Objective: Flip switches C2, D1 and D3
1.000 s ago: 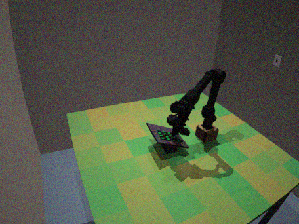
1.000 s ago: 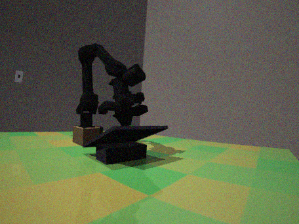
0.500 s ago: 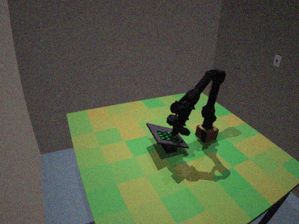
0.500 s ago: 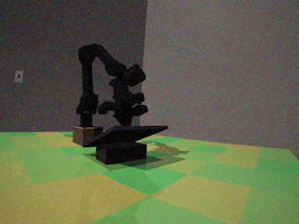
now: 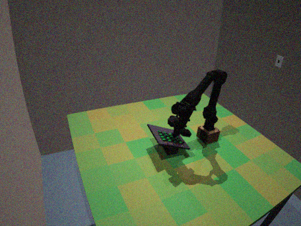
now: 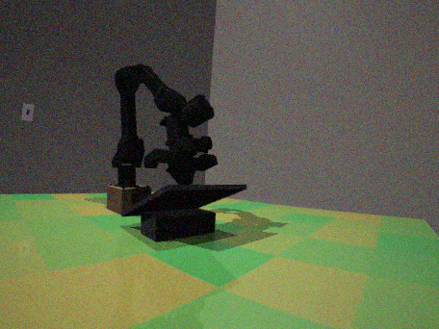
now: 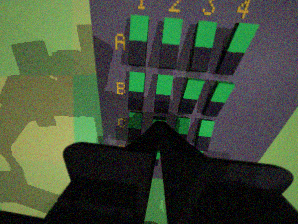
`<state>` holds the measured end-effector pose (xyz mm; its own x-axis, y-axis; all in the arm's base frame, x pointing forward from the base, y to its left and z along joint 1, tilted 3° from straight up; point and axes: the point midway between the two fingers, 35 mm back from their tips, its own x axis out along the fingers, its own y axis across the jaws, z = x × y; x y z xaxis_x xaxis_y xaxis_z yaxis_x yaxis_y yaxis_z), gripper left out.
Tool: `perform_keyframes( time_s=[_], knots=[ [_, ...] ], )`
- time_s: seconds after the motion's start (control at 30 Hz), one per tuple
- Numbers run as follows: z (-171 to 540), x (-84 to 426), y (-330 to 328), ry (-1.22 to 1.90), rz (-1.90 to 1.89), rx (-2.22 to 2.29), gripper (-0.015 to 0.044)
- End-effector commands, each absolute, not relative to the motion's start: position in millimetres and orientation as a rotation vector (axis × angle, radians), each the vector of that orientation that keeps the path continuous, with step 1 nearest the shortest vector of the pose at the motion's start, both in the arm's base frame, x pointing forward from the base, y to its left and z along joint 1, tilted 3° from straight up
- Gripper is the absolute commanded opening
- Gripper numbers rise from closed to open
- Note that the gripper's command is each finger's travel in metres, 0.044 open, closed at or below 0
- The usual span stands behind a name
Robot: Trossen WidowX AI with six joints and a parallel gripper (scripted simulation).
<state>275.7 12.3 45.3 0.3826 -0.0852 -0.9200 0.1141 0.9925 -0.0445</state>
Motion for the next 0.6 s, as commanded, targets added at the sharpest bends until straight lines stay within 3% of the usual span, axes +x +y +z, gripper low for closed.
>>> perform_keyframes(
  time_s=[0.0, 0.57],
  knots=[
    [43.3, 275.3, 13.0, 1.176, -0.122, 0.030, 0.0000],
    [41.3, 276.3, 12.8, 1.176, -0.122, 0.030, 0.0000]
  ],
)
